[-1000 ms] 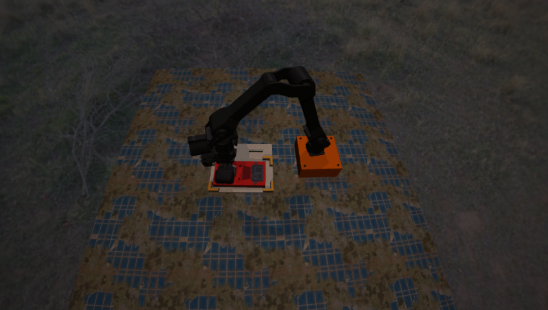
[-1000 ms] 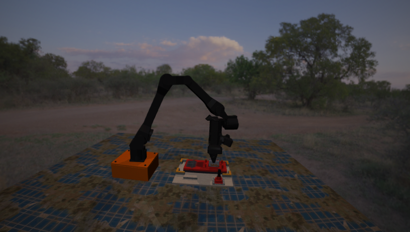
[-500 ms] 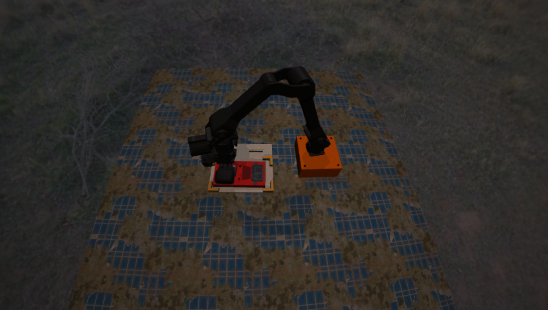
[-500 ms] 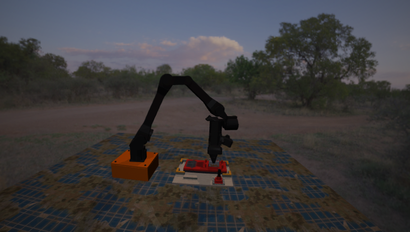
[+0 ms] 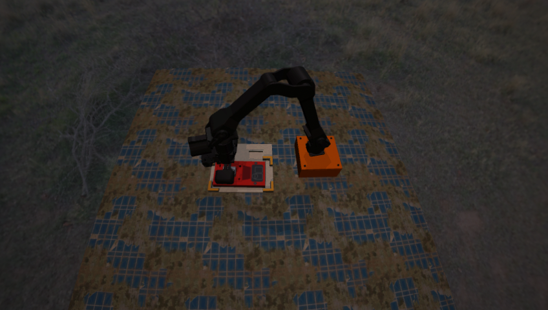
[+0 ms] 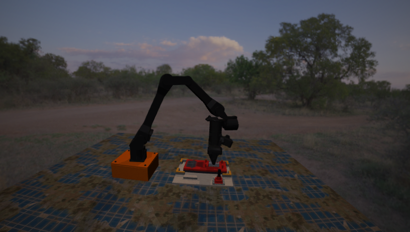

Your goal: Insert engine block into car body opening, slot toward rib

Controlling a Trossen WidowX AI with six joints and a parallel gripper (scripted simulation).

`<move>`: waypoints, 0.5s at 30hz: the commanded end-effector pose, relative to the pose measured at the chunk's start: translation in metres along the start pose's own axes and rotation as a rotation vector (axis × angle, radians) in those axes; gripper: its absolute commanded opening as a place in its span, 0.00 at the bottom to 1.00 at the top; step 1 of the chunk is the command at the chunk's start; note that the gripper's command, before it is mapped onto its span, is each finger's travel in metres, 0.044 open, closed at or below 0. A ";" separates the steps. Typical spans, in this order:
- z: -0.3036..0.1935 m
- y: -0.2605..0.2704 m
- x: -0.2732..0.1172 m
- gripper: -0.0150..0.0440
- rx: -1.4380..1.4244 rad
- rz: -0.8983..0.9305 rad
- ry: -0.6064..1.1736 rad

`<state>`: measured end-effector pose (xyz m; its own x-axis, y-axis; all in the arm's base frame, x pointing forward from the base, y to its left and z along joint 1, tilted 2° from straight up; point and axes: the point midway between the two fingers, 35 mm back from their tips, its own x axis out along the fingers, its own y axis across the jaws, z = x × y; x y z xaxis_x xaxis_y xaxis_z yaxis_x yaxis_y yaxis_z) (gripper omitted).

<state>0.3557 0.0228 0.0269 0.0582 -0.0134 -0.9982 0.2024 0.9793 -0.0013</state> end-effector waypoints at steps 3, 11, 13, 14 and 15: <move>0.000 0.000 0.000 1.00 0.000 -0.001 -0.001; 0.000 0.000 0.000 1.00 0.000 -0.001 -0.001; 0.000 0.000 0.000 1.00 0.000 -0.001 -0.001; 0.001 0.000 -0.003 1.00 -0.001 -0.002 0.000; 0.002 -0.001 -0.010 1.00 -0.004 -0.004 0.002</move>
<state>0.3551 0.0227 0.0282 0.0530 -0.0141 -0.9985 0.2024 0.9793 -0.0031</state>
